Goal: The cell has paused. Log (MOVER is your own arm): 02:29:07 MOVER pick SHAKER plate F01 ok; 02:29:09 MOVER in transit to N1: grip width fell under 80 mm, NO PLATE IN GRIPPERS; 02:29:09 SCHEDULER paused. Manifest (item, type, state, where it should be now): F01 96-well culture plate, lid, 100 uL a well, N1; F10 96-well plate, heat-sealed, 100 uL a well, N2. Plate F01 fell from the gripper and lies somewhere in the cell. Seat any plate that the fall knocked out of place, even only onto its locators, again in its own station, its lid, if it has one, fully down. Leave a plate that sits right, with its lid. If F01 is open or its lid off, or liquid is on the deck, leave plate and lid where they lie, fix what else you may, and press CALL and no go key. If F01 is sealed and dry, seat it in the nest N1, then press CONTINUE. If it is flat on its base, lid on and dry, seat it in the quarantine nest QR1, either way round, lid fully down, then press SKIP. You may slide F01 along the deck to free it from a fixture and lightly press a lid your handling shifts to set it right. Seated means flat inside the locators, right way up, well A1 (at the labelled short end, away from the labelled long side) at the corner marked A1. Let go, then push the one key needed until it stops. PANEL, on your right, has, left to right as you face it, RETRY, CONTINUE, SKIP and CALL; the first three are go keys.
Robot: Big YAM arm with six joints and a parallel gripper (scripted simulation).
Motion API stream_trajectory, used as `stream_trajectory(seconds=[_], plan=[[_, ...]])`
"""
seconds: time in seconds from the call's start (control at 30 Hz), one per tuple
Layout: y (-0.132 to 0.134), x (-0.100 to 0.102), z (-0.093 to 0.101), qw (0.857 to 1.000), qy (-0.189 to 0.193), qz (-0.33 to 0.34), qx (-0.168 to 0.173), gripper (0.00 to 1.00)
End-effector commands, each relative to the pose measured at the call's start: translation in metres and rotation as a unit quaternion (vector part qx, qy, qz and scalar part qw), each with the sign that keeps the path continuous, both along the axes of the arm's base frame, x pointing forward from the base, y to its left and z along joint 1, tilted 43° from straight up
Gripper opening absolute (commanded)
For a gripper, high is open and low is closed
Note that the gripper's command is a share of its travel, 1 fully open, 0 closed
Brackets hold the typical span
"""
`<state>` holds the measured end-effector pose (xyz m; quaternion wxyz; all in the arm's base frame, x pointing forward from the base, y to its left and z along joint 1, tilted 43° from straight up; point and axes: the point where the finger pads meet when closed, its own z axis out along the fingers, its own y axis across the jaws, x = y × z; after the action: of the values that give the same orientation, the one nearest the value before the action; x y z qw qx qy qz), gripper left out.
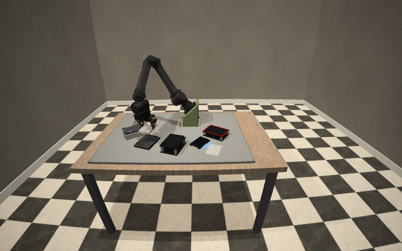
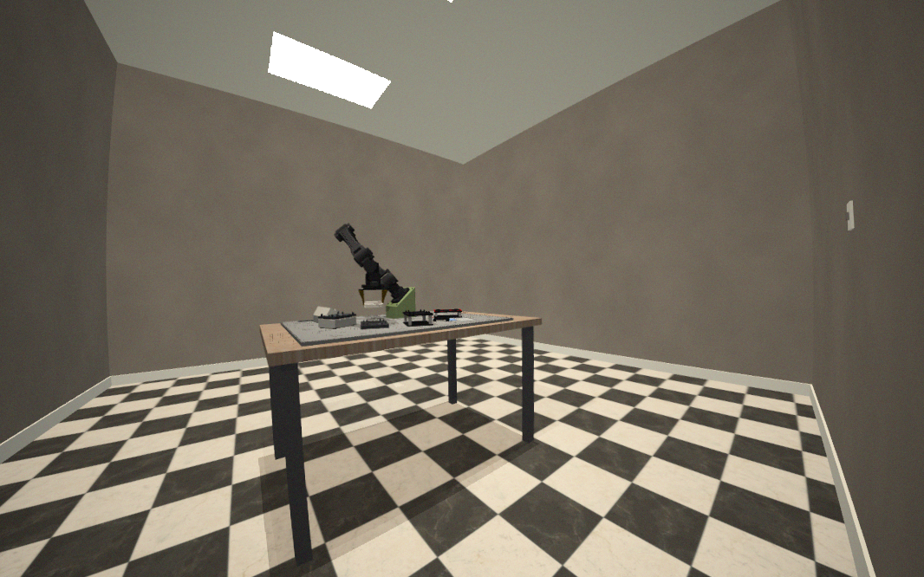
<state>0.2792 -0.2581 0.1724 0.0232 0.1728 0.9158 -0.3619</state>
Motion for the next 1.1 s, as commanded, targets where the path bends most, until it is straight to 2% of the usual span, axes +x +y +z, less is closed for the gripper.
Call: stream_trajectory(seconds=[0.0,0.2,0.23,0.87,0.9,0.97,1.07], plan=[[0.0,0.009,0.012,1.0,-0.026,-0.009,-0.008,0.0],[0.0,0.009,0.012,1.0,-0.026,-0.009,-0.008,0.0],[0.001,0.019,0.016,1.0,-0.026,-0.006,-0.008,0.0],[-0.006,0.043,0.02,1.0,-0.027,-0.005,-0.008,0.0],[-0.006,0.039,0.029,0.999,-0.038,-0.007,-0.013,0.0],[-0.007,0.047,0.021,1.0,-0.026,-0.005,-0.008,0.0],[-0.009,0.051,0.022,1.0,-0.029,-0.005,-0.009,0.0]])
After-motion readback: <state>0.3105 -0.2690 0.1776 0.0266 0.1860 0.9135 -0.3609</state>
